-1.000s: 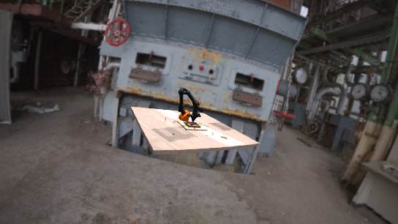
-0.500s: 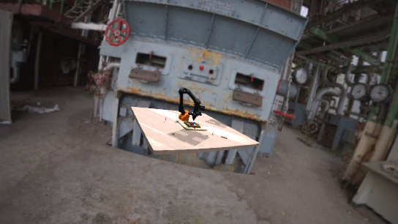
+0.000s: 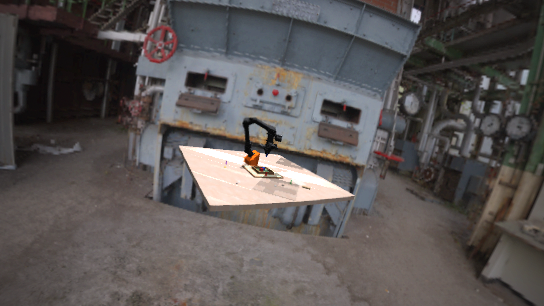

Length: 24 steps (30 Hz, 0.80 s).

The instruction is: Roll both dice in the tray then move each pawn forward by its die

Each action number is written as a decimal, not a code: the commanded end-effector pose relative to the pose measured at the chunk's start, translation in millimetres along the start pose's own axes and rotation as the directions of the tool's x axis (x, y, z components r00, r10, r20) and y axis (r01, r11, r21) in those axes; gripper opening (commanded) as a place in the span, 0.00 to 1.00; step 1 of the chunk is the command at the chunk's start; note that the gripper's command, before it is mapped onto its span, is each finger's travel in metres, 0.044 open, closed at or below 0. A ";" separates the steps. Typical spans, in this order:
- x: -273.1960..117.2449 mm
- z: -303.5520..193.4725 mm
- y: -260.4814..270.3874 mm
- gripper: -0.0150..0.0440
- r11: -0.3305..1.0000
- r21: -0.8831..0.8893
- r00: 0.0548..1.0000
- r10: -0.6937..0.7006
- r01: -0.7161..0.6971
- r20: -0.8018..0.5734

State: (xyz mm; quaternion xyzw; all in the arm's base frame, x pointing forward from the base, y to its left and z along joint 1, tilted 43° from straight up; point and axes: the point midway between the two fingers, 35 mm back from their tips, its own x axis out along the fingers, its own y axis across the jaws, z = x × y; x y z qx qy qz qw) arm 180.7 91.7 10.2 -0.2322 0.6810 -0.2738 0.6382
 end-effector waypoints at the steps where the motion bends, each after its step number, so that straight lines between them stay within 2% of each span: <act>1: -16.8 -2.1 -3.0 0.25 1.000 0.009 1.000 0.009 -0.009 0.001; 6: -15.5 -1.2 -6.2 0.25 1.000 0.008 1.000 0.011 -0.011 0.001; 24: 25.7 3.1 -88.7 0.25 1.000 0.002 1.000 0.027 -0.027 0.006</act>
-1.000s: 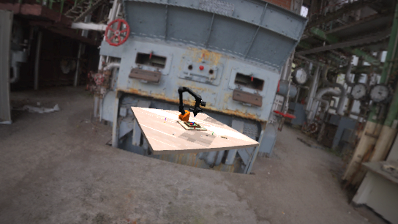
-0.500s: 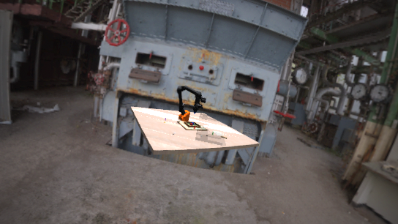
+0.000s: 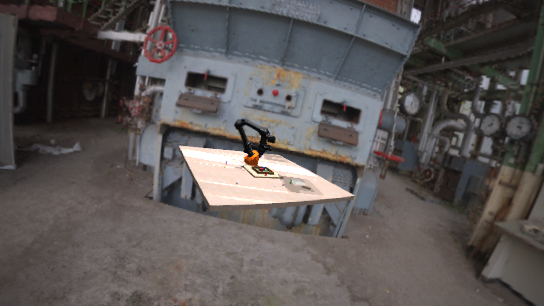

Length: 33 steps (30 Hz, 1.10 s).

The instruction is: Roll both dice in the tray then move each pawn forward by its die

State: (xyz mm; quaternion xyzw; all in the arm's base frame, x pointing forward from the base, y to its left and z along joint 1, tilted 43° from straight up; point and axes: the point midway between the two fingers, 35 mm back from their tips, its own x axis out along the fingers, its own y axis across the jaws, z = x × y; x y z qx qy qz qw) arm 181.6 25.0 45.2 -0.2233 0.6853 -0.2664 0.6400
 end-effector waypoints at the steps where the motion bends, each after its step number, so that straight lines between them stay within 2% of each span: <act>1: 9.4 -2.6 -20.2 0.25 1.000 0.002 1.000 0.002 -0.002 0.011; 14: 40.8 -23.0 -67.3 0.25 1.000 0.009 1.000 -0.026 0.026 0.005; 33: 76.6 -23.3 -69.2 0.25 1.000 0.009 1.000 -0.029 0.029 0.005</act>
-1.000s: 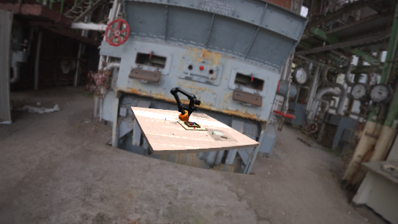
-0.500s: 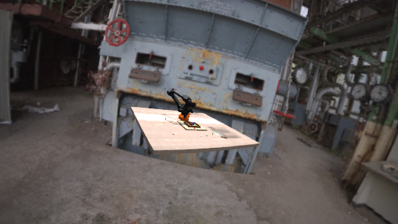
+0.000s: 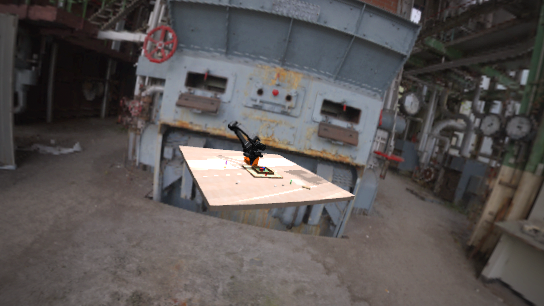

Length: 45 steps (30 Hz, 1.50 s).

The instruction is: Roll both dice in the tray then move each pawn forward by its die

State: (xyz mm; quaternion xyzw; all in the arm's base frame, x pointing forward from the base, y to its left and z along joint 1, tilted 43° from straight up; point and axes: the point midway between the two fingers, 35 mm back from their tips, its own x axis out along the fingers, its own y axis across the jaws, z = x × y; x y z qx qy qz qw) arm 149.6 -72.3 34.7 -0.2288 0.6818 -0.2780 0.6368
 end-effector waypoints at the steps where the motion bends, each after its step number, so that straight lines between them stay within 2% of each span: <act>1: 3.7 0.5 -1.0 0.25 1.000 0.000 1.000 -0.003 0.003 0.007; 13: 19.8 0.5 -1.2 0.25 1.000 0.000 1.000 -0.004 0.004 0.007; 23: 12.7 1.4 -0.7 0.70 1.000 0.006 1.000 0.002 -0.002 0.009; 27: -26.9 1.8 0.3 0.88 1.000 0.001 1.000 0.002 -0.002 0.007; 30: -35.4 0.9 -0.1 1.00 1.000 0.000 1.000 -0.001 0.001 0.007; 36: -52.8 4.6 5.2 1.00 1.000 0.003 1.000 0.005 -0.005 0.008; 42: -104.6 13.9 55.9 1.00 0.999 0.044 1.000 0.009 -0.009 0.006; 45: -116.7 12.0 69.2 1.00 0.998 0.056 1.000 0.002 -0.002 0.005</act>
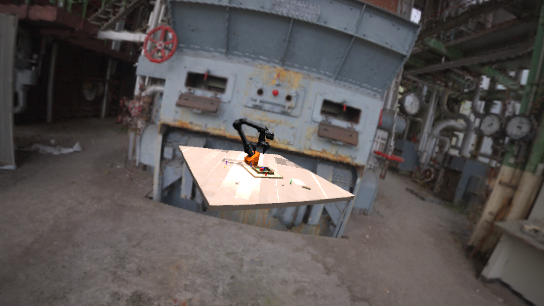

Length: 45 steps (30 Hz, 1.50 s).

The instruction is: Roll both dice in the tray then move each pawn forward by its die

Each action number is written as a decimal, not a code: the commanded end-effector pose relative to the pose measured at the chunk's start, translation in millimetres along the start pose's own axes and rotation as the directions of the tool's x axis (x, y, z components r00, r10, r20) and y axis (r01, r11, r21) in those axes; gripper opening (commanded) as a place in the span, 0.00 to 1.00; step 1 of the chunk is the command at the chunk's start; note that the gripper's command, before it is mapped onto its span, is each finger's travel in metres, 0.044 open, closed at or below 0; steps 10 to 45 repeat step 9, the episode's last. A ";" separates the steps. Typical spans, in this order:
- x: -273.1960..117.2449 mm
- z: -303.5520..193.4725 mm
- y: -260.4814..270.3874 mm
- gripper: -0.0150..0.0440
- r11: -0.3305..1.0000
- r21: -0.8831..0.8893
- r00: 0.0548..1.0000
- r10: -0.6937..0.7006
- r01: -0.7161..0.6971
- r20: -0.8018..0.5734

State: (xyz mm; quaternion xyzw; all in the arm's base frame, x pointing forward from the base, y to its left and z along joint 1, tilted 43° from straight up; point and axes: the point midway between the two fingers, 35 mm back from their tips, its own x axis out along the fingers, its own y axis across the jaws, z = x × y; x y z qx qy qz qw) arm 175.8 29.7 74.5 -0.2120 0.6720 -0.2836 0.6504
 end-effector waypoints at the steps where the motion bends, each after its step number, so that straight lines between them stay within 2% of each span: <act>1: -16.8 -4.2 19.4 1.00 1.000 0.016 1.000 -0.017 0.018 -0.014; 45: -9.7 -2.1 10.8 1.00 1.000 0.003 1.000 -0.008 0.008 -0.002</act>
